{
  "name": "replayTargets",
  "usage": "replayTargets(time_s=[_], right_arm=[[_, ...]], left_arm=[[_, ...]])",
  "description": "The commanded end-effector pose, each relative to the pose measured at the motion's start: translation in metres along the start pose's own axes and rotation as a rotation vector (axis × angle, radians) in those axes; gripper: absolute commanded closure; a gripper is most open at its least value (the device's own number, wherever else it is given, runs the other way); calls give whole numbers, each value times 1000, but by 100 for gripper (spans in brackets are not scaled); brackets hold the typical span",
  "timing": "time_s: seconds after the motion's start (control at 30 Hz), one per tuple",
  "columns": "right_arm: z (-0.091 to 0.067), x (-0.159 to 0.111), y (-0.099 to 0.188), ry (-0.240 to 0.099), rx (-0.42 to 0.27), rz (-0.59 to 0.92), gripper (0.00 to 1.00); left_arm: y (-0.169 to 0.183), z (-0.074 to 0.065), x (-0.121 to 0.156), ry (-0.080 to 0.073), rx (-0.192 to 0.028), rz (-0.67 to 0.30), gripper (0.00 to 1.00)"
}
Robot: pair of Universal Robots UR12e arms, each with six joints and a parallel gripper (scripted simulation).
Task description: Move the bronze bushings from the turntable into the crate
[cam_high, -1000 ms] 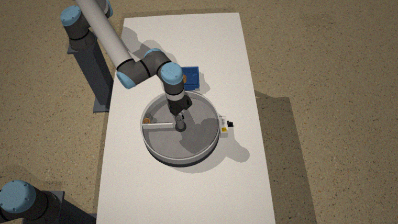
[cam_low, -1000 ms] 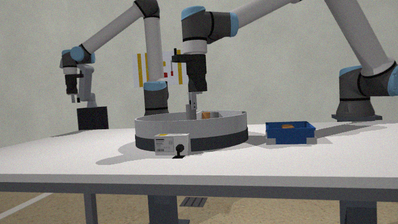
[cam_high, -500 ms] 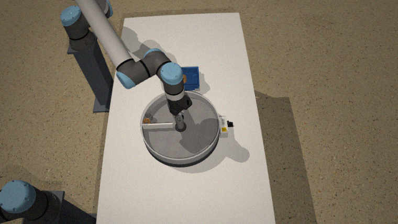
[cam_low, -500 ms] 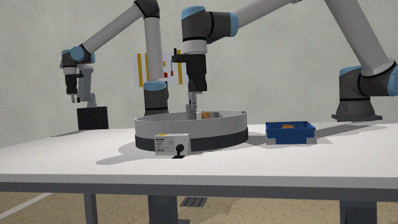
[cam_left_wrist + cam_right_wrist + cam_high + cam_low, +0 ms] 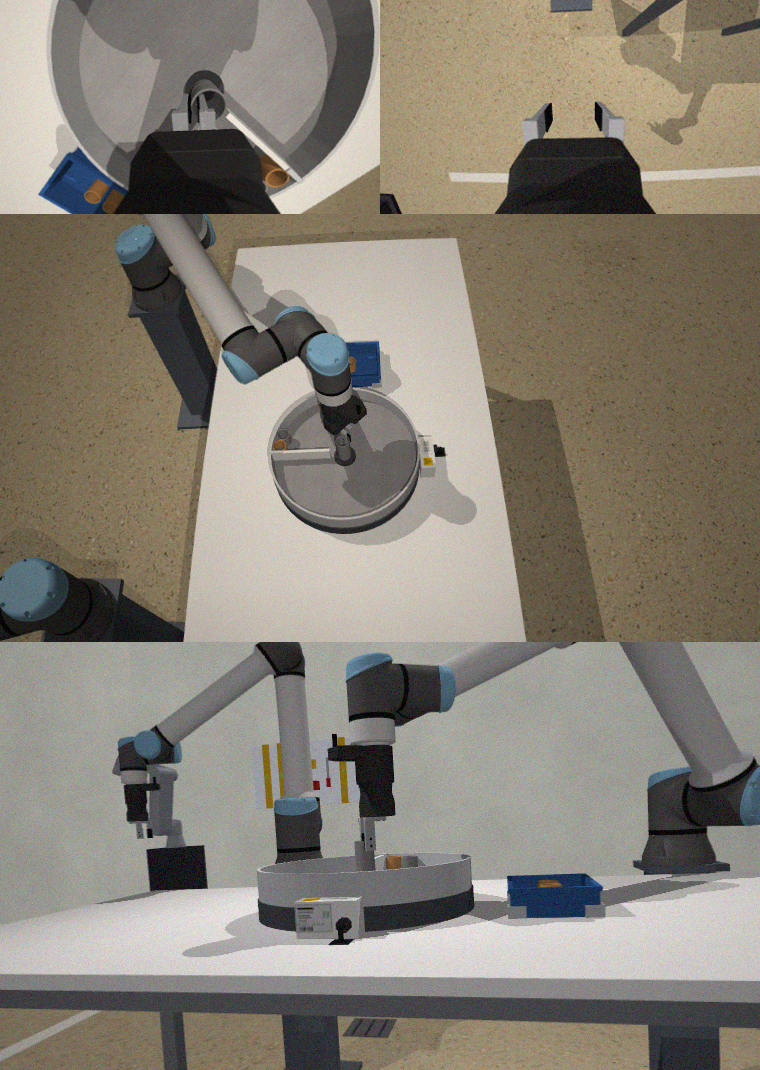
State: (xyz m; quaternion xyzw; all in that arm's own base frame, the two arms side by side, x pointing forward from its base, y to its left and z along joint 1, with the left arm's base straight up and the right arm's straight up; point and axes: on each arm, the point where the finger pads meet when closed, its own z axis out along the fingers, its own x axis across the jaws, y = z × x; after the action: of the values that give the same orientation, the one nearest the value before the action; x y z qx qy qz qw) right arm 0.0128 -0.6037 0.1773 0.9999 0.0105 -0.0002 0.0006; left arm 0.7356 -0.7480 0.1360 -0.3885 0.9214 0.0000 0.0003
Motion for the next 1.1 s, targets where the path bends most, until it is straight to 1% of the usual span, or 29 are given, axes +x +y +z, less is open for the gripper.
replayTargets(time_s=[0.0,0.53,0.57,1.07], right_arm=[[0,1,0,0,1,-1,0],[0,1,0,0,1,-1,0],[0,1,0,0,1,-1,0],[0,1,0,0,1,-1,0]], left_arm=[[1,-2,2,1,1,1,100],[1,-2,2,1,1,1,100],[1,-2,2,1,1,1,62],[1,-2,2,1,1,1,62]])
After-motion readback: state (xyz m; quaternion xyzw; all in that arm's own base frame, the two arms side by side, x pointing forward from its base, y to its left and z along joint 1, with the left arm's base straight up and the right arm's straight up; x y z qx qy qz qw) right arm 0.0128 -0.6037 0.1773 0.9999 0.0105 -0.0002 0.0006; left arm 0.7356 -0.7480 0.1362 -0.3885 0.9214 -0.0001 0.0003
